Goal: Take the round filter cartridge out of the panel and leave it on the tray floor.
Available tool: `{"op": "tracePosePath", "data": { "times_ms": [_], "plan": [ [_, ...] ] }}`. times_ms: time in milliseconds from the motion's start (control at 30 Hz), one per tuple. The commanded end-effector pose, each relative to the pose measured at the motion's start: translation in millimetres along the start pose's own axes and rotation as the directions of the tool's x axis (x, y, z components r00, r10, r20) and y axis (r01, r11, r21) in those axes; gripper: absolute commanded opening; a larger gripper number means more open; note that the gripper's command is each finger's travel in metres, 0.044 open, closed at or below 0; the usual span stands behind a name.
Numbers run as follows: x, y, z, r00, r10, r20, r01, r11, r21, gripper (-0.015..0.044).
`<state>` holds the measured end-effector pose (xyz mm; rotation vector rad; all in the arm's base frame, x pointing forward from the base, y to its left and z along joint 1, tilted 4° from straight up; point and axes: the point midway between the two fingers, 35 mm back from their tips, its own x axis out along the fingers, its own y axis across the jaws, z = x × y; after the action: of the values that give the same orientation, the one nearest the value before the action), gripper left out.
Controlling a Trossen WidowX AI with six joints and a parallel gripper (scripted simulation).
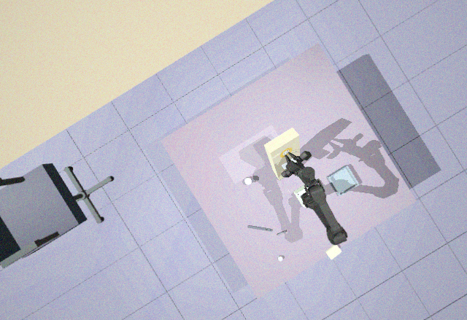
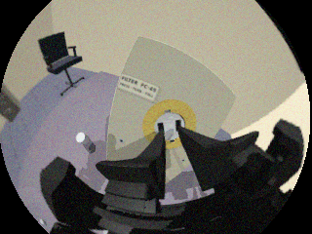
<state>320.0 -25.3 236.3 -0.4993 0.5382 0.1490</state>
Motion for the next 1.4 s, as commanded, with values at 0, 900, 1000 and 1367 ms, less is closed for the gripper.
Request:
{"op": "tracePosePath", "data": {
  "times_ms": [0,900,1000,1367],
  "plan": [
    [0.6,0.6,-1.4,1.000,0.001,-0.004,-0.001,1.000,0.004,0.0097],
    [3.6,-0.3,-0.2,1.000,0.001,-0.004,-0.001,1.000,0.004,0.0097],
    [3.6,-0.2,-0.6,1.000,0.001,-0.004,-0.001,1.000,0.004,0.0097],
    [3.6,-0.1,-0.8,1.000,0.001,-0.004,-0.001,1.000,0.004,0.0097]
  ]
}}
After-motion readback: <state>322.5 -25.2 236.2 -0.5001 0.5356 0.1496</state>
